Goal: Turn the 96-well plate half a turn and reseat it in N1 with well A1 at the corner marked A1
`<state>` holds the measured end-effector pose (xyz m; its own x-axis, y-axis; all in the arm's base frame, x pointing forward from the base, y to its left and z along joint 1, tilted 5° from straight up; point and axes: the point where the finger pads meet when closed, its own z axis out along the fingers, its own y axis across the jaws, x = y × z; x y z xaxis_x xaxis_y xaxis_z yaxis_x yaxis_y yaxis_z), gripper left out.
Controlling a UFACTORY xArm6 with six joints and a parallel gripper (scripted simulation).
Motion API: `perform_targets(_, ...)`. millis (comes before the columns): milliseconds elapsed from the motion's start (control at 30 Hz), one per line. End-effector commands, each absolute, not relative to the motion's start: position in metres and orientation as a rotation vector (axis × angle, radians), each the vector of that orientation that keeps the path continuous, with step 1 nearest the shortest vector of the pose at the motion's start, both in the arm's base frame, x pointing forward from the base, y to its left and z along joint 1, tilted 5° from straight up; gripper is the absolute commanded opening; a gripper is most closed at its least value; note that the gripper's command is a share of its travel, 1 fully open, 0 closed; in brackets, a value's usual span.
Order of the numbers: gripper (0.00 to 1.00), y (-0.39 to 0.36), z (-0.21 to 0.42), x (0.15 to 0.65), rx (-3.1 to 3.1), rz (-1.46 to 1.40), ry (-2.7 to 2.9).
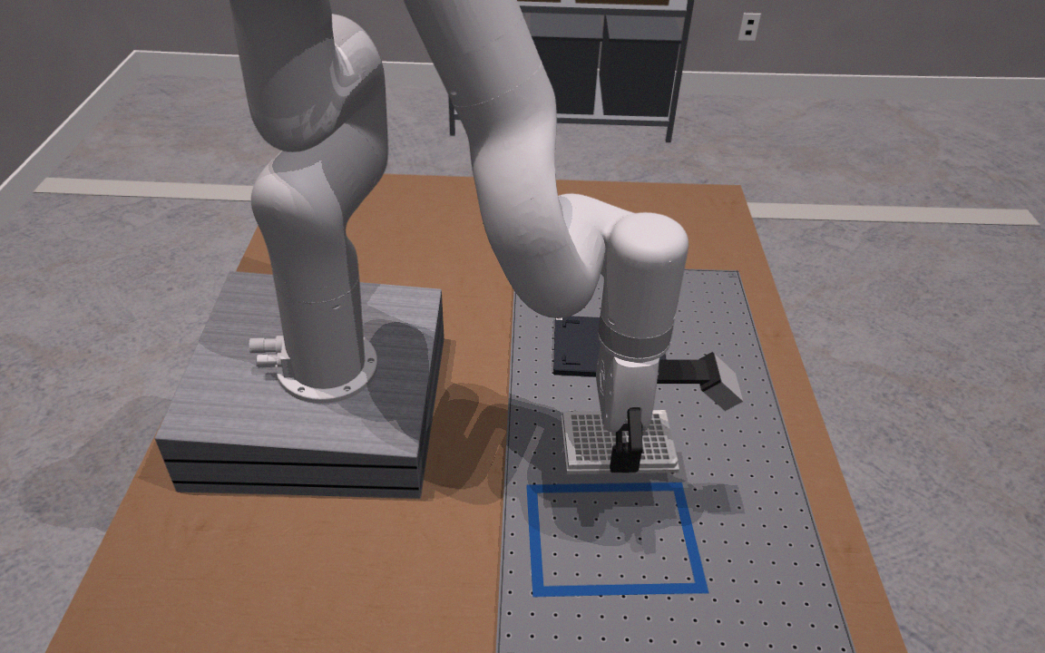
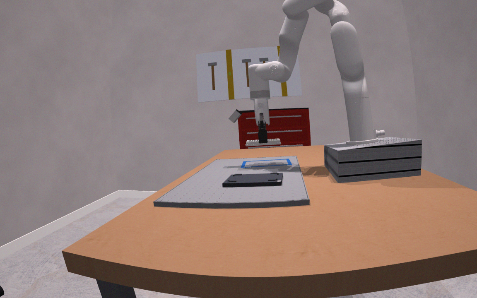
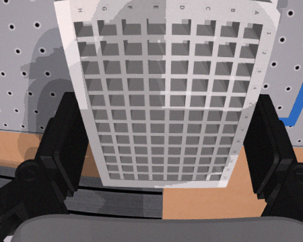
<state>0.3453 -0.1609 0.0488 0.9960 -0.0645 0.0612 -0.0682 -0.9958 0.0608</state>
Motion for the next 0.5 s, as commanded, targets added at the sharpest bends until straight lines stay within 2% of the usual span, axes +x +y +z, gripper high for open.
perform_targets(0, 0.00, -0.177, 0.050, 0.344, 3.076, 0.097, -0.101)
perform_targets(467, 0.00, -0.216, 0.051, 0.337, 3.076, 0.097, -0.101)
